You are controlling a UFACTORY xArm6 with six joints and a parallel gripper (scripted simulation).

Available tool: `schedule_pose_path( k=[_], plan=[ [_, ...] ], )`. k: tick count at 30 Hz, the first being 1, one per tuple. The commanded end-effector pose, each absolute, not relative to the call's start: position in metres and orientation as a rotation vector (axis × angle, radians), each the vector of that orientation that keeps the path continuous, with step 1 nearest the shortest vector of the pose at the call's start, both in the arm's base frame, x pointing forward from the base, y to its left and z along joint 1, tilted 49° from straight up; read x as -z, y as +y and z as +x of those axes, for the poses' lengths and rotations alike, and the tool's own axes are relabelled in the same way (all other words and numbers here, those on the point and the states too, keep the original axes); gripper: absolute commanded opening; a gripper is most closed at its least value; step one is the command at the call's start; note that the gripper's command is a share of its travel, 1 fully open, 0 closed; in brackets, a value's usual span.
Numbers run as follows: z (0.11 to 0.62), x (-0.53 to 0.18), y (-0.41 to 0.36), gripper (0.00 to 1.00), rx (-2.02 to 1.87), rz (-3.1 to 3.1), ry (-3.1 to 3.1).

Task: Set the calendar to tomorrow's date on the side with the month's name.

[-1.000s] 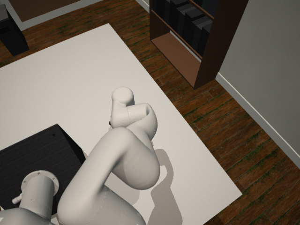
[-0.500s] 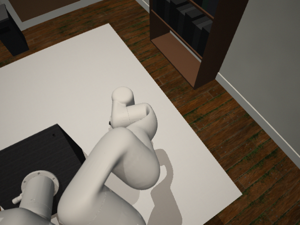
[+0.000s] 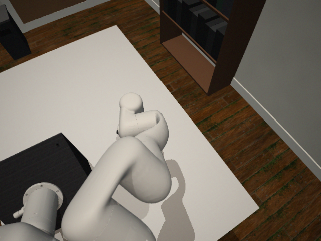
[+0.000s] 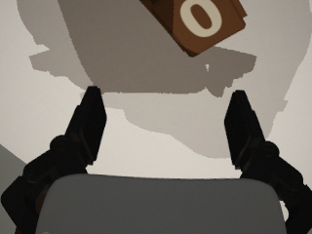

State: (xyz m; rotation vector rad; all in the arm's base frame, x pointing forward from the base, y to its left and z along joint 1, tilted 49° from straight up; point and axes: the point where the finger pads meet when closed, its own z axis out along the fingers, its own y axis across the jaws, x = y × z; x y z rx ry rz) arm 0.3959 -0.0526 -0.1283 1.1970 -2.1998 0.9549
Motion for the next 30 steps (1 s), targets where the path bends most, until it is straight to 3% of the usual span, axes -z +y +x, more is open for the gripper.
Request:
schedule_pose_path(
  k=[1,30],
  plan=[
    [0.397,0.128,-0.052,1.00,-0.957,1.199,-2.202],
    [0.401,0.093,-0.033,1.00,-0.957,1.199,-2.202]
  ],
)
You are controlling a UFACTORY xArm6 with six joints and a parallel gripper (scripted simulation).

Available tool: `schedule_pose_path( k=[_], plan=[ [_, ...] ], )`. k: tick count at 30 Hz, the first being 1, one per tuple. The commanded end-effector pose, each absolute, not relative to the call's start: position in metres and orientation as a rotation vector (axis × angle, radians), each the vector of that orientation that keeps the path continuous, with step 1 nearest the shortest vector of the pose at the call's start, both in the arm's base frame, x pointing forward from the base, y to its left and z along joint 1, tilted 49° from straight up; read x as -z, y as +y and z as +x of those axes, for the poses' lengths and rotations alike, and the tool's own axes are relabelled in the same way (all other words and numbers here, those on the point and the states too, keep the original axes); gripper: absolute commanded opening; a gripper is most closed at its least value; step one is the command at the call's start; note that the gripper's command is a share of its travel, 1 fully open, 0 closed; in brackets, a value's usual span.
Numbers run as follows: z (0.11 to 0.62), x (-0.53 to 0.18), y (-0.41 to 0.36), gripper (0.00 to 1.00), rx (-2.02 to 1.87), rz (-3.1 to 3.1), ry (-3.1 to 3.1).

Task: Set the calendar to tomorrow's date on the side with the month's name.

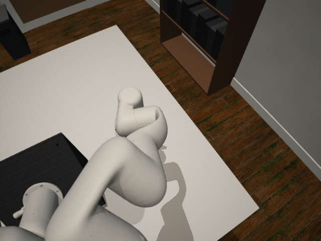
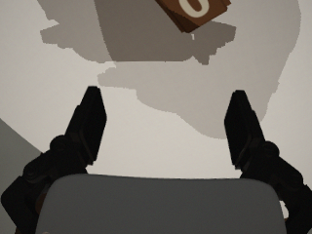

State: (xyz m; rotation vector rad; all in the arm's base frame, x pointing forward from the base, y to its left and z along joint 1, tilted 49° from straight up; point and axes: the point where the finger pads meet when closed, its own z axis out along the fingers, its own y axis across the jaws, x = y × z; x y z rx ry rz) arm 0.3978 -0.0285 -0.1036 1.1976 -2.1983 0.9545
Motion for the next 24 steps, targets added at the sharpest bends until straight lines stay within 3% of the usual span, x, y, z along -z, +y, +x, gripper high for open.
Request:
schedule_pose_path(
  k=[1,24],
  plan=[
    [0.401,0.089,-0.035,1.00,-0.957,1.199,-2.202],
    [0.404,0.063,-0.051,1.00,-0.957,1.199,-2.202]
  ],
)
